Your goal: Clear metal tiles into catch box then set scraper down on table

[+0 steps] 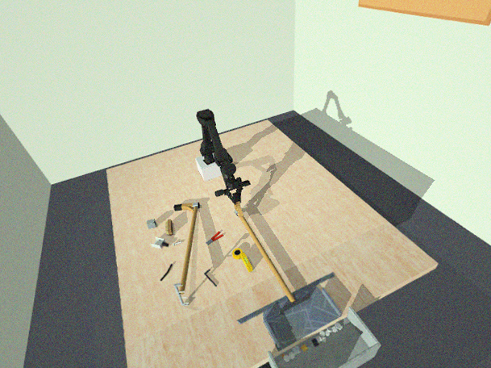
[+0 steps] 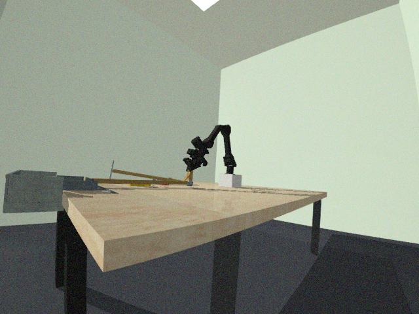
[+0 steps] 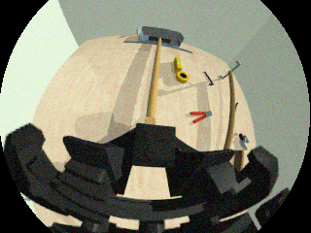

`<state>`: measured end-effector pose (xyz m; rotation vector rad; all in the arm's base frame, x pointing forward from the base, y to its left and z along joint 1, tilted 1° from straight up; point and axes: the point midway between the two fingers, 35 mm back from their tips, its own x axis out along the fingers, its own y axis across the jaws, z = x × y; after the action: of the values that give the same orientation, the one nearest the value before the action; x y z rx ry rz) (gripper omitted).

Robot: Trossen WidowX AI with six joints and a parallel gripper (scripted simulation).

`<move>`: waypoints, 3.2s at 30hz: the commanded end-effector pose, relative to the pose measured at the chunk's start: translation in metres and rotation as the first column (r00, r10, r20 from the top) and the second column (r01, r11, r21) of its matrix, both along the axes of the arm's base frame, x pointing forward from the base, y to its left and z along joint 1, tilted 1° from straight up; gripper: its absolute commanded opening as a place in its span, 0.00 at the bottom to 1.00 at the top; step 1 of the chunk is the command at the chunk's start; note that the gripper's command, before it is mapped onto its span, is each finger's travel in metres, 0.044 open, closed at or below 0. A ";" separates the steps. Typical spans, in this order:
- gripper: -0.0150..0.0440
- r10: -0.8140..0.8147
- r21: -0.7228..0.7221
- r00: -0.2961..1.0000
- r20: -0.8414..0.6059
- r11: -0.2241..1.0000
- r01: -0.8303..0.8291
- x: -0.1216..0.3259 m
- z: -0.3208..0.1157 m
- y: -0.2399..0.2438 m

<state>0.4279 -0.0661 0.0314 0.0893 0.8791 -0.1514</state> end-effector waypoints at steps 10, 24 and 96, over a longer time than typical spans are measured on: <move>0.25 -0.006 -0.002 1.000 0.013 1.000 0.006 -0.016 0.003 0.002; 0.25 -0.006 -0.002 1.000 0.013 1.000 0.006 -0.034 0.001 0.005; 0.25 -0.002 0.000 1.000 0.003 1.000 0.002 -0.086 -0.010 0.014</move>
<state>0.3416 -0.0525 0.0211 0.0898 0.8766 -0.1529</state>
